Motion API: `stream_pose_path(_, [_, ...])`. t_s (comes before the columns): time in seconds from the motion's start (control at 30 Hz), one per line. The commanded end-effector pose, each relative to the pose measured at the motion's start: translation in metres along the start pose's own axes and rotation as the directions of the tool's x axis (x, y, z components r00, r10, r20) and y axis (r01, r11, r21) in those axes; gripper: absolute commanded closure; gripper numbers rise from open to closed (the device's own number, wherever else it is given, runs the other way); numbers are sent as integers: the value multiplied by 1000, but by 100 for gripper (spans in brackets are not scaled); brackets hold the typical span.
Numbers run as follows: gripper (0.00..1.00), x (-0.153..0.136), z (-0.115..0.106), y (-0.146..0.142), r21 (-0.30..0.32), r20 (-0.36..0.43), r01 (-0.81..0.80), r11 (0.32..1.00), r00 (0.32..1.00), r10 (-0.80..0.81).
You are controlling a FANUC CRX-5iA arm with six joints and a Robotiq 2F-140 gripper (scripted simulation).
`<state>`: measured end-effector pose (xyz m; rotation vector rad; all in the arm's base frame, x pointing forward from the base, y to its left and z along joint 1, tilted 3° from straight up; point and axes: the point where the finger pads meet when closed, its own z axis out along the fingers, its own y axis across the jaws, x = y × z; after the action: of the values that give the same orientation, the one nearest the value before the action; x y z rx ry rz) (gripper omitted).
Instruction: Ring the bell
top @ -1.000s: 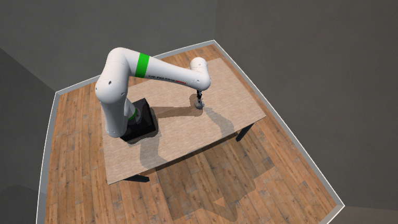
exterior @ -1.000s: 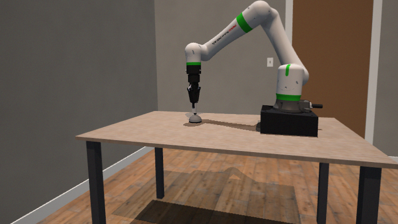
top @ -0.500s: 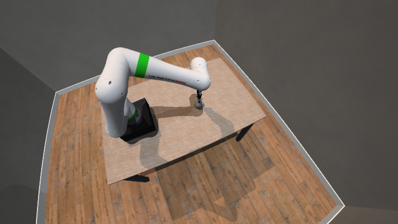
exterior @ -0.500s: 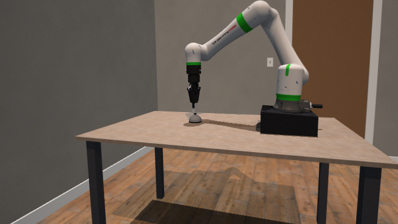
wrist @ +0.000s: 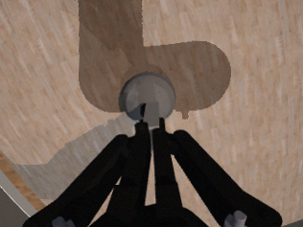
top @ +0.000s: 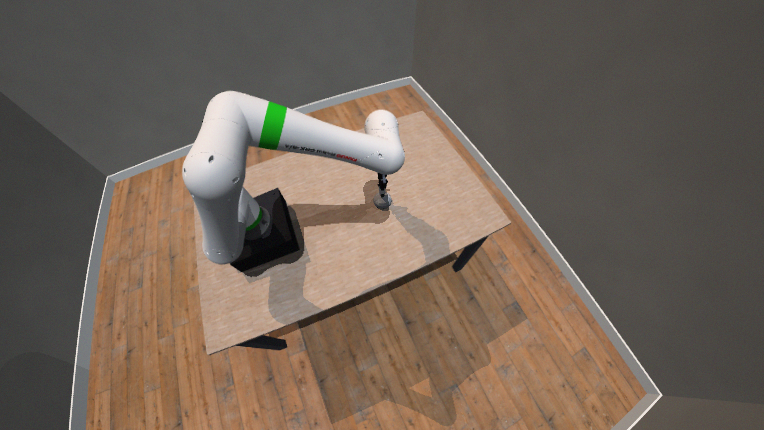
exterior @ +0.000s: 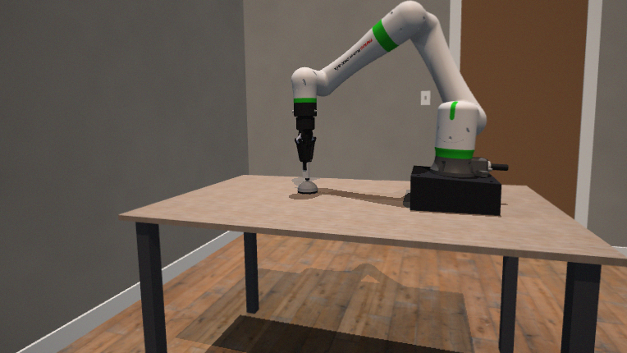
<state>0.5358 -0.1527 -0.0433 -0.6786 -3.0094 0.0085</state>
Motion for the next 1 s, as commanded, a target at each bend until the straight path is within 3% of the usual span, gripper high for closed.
stream_pose_path(0.0, [100,0,1,0,0,0,0,1000,1000,0])
stream_pose_path(0.57, [100,0,-12,0,0,0,0,1000,1000,0])
stream_pose_path(0.97, [100,0,-45,0,0,0,0,1000,1000,0])
